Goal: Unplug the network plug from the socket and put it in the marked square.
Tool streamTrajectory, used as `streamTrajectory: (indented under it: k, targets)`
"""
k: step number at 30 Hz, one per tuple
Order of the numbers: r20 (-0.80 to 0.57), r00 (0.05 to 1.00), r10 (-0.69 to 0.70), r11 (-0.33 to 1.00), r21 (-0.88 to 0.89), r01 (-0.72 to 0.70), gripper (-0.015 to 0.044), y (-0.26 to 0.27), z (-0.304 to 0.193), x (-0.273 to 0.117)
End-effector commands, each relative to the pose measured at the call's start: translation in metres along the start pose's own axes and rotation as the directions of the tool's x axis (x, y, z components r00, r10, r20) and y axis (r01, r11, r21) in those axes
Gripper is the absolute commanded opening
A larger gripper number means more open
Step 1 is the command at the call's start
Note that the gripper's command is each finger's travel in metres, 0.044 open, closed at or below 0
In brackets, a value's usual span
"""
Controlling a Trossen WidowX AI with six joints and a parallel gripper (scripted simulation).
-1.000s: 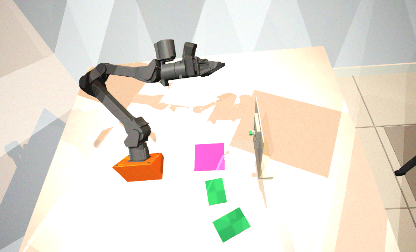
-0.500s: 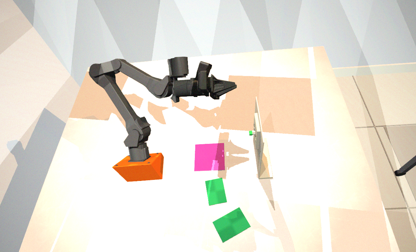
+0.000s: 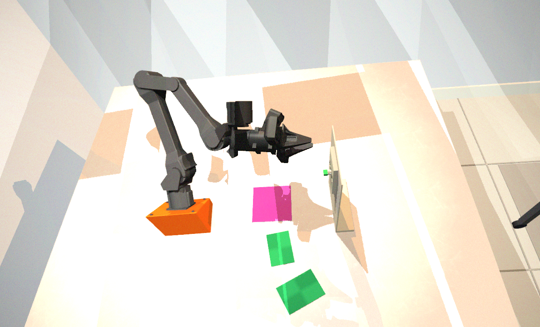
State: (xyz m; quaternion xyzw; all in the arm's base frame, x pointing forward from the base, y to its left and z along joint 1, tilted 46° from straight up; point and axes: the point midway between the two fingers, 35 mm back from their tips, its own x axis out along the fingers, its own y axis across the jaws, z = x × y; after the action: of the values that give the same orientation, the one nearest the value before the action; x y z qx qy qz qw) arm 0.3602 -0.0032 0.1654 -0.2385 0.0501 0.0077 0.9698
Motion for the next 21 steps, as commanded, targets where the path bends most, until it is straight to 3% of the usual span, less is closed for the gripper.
streamTrajectory:
  k: [1,14,21]
  targets:
    - [-0.018,1.0,0.011,0.998,-0.065,-0.013,0.0156,0.009,-0.017,-0.001]
    - [-0.075,0.997,0.035,0.958,-0.282,-0.055,0.0156,0.033,-0.068,-0.015]
    - [-0.077,0.996,0.036,0.954,-0.293,-0.057,0.0156,0.034,-0.07,-0.012]
